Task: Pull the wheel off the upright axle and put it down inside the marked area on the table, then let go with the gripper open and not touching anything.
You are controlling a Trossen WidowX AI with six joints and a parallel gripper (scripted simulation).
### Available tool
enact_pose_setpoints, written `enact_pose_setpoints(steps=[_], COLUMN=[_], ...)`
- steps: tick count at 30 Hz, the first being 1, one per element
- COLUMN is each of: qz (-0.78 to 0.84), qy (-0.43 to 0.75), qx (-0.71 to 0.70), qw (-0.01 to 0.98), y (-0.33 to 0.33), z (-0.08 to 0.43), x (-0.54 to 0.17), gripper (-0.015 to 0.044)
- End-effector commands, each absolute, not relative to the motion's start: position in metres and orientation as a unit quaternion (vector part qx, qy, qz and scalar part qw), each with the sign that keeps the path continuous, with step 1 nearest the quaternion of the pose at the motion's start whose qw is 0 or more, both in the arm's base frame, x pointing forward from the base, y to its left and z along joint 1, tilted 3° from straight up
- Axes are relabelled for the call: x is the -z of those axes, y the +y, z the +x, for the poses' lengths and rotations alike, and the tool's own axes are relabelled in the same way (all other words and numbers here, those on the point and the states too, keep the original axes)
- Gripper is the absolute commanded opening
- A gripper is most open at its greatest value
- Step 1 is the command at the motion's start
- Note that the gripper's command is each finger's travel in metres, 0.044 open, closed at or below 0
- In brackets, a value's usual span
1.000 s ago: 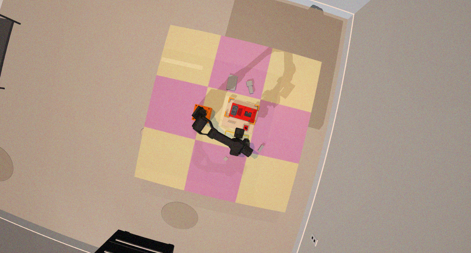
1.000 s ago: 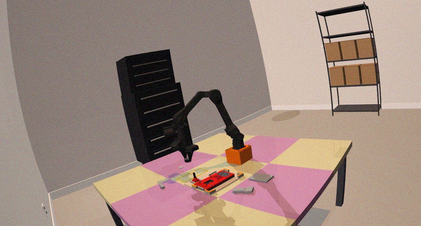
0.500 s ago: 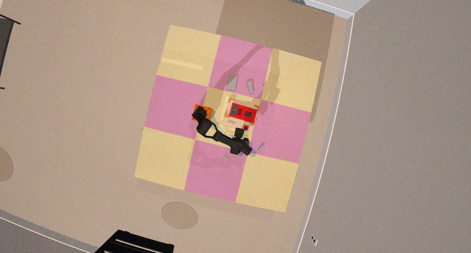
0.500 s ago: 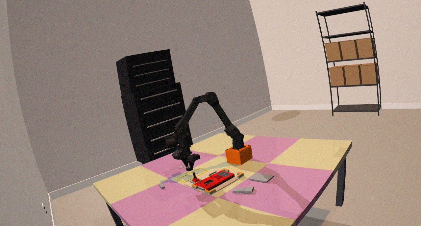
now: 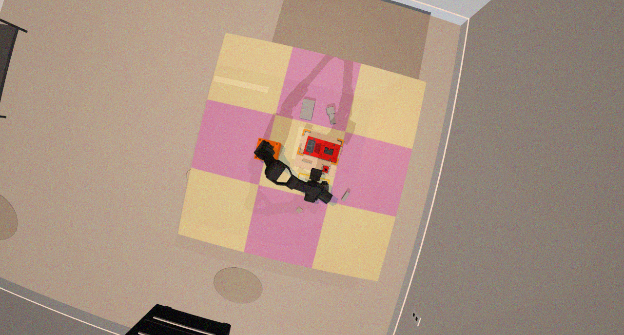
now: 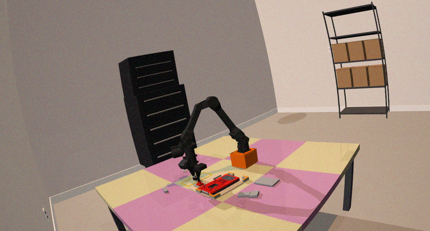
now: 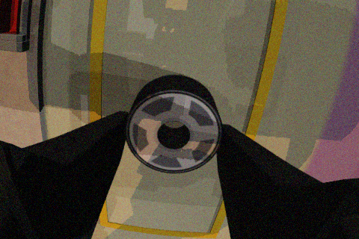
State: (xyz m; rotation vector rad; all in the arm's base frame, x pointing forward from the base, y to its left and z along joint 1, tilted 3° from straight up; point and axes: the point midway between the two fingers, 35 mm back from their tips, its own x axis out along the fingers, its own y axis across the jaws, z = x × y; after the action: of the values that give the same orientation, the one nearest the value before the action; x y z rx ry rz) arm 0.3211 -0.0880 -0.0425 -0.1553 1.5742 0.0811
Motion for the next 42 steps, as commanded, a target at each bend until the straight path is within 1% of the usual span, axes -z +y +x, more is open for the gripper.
enact_pose_setpoints(steps=[1, 4, 5, 11, 15, 17, 20, 21, 28, 42], qz=[-0.070, -0.070, -0.070, -0.072, -0.072, -0.072, -0.072, -0.072, -0.071, -0.071], qy=[0.708, 0.707, 0.707, 0.706, 0.706, 0.705, 0.705, 0.706, 0.708, 0.708], qx=[-0.036, -0.036, -0.036, -0.036, -0.036, -0.037, -0.037, -0.037, -0.037, -0.037], qw=[0.702, 0.702, 0.703, 0.704, 0.704, 0.705, 0.704, 0.704, 0.702, 0.702], y=[-0.088, -0.088, -0.088, -0.085, -0.085, -0.084, -0.077, -0.075, -0.060, -0.059], z=[0.321, 0.321, 0.322, 0.322, 0.321, 0.317, 0.296, 0.288, 0.236, 0.235], x=[0.042, 0.040, 0.036, -0.016, -0.018, -0.015, -0.031, -0.037, -0.061, -0.062], gripper=[0.0210, 0.0289, 0.0300, 0.0300, 0.0300, 0.0352, 0.0431, 0.0440, 0.0440, 0.0440])
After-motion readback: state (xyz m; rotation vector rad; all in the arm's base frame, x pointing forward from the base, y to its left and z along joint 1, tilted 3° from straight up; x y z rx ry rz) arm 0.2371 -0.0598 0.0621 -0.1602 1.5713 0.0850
